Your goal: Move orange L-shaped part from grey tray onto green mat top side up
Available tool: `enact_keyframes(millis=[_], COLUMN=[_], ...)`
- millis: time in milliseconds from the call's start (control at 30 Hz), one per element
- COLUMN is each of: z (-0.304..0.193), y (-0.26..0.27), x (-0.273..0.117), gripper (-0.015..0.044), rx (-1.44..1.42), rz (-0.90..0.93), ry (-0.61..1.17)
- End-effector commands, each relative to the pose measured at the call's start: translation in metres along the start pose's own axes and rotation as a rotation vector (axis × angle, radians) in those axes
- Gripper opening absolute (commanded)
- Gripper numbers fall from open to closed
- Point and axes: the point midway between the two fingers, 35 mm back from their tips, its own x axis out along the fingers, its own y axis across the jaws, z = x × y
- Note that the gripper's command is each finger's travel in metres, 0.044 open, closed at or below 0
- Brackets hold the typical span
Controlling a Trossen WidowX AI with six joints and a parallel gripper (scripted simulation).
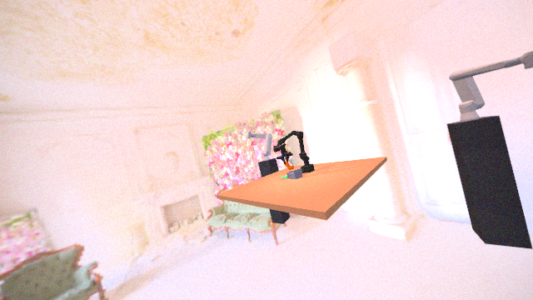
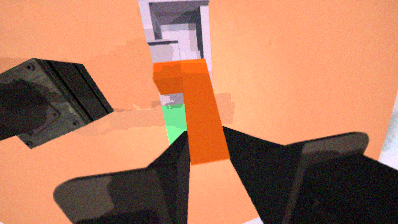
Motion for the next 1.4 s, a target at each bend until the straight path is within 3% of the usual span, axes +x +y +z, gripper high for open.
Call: enact_keyframes(millis=[0, 667, 1367], z=[-0.013, -0.089, -0.092], y=[0.001, 0.011, 0.012], x=[0.001, 0.001, 0.025], gripper=[0.0, 0.0, 0.0], rx=[-0.002, -0.002, -0.002], rz=[0.0, 0.002, 0.002], ry=[-0.004, 0.004, 0.004])
